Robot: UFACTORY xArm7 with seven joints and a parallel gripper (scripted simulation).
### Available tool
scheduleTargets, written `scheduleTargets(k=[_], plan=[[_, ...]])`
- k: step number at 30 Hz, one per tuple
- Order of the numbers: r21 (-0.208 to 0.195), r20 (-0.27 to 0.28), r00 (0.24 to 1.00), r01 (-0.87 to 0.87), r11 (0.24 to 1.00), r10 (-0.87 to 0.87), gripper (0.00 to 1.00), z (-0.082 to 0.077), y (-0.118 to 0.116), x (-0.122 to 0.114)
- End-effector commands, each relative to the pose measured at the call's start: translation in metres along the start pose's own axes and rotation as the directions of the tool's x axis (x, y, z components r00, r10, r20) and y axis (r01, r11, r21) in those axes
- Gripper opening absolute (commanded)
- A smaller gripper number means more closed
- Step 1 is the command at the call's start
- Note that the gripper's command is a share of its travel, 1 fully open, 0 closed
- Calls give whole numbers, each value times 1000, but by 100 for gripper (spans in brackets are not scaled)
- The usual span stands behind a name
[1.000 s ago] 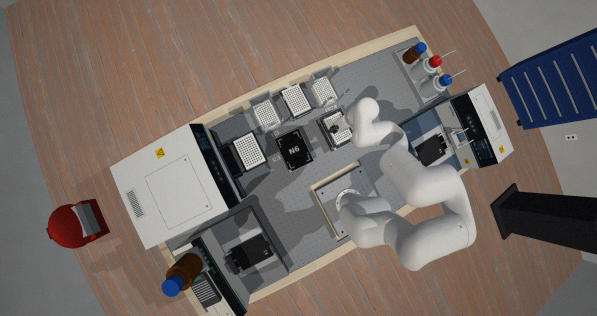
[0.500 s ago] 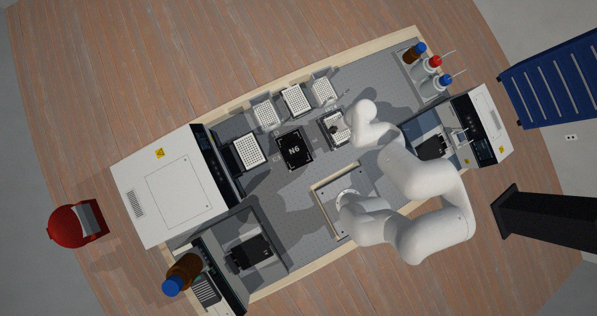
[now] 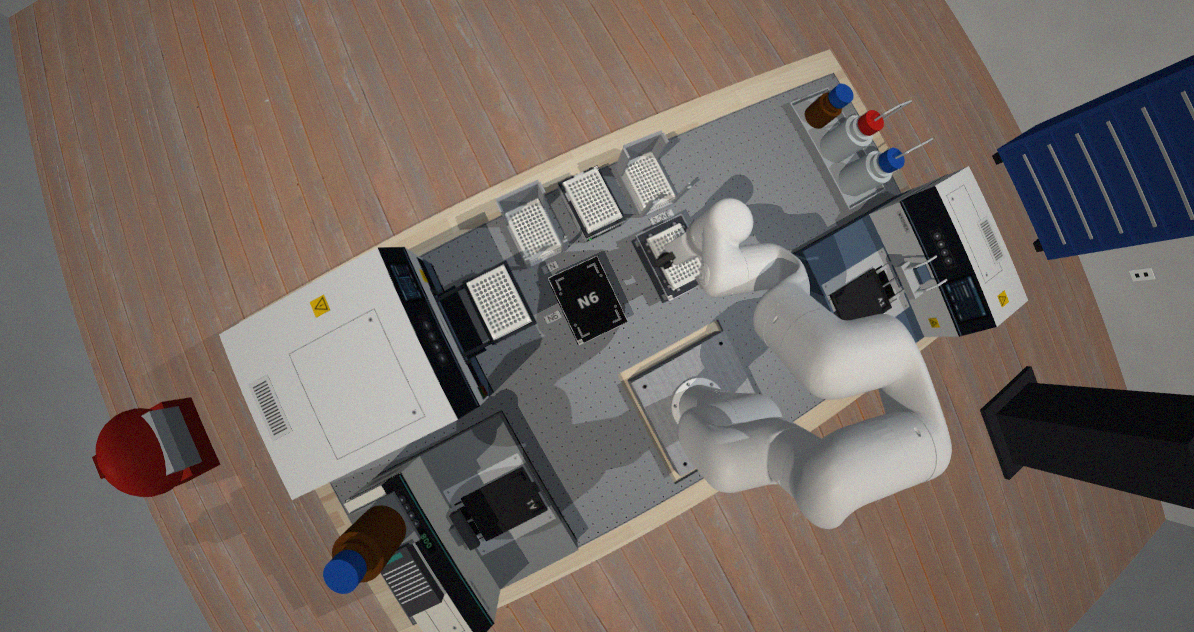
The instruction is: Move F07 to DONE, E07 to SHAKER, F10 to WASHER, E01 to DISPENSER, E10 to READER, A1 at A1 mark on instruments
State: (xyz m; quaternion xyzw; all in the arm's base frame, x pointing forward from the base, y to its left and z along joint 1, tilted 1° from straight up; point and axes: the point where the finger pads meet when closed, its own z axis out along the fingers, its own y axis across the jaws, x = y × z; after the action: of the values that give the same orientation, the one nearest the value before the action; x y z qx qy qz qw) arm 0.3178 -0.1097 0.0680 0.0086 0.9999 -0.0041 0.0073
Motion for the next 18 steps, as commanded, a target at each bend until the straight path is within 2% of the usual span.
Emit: scheduleTargets(k=[1,18], plan=[[2,5,1000,0,1000,0,100,-1,-1,-2],[2,5,1000,0,1000,0,100,16,-1,-2]])
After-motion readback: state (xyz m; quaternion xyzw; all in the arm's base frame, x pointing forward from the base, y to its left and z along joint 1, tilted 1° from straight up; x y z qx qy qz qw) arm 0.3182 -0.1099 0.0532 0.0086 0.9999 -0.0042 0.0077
